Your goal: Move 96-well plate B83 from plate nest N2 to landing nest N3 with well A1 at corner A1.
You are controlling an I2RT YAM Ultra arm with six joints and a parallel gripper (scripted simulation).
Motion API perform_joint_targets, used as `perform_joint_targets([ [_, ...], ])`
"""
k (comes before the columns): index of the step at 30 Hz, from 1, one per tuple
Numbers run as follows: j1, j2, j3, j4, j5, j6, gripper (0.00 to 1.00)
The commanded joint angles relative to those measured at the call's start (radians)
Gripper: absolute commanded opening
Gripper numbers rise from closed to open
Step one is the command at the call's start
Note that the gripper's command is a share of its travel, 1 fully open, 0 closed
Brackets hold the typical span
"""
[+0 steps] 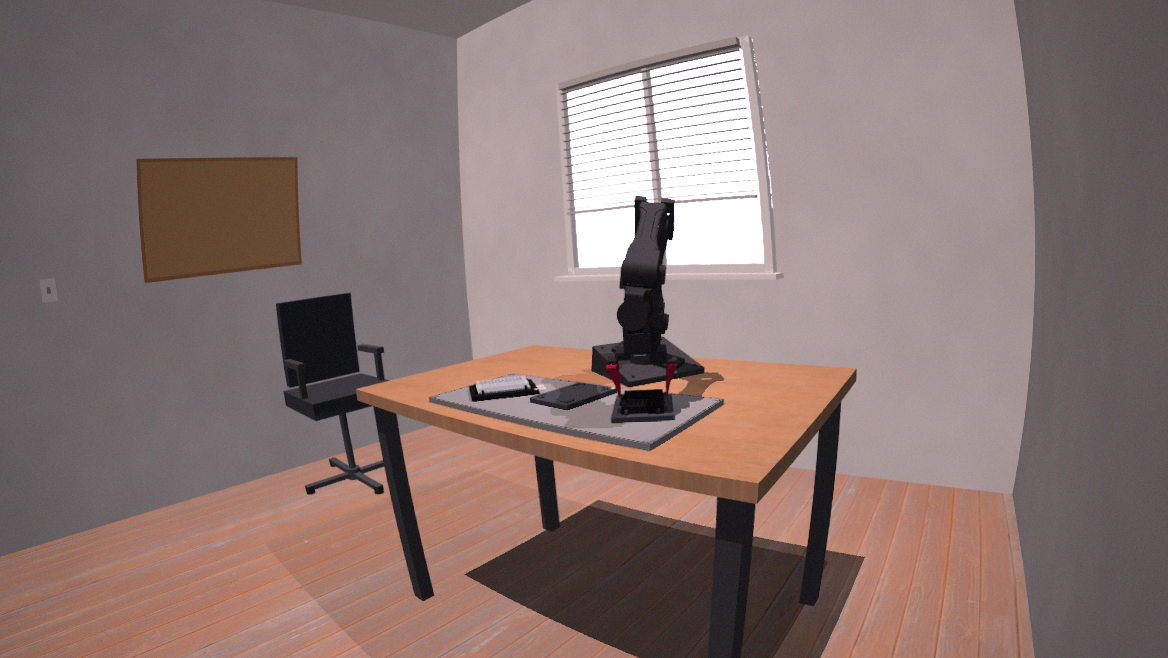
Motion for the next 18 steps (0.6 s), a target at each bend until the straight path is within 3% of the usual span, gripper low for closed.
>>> perform_joint_targets([
  [1, 0.000, -0.004, -0.002, 0.040, 0.001, 0.005, 1.00],
  [18, 0.005, 0.015, -0.027, 0.084, 0.002, 0.010, 1.00],
])
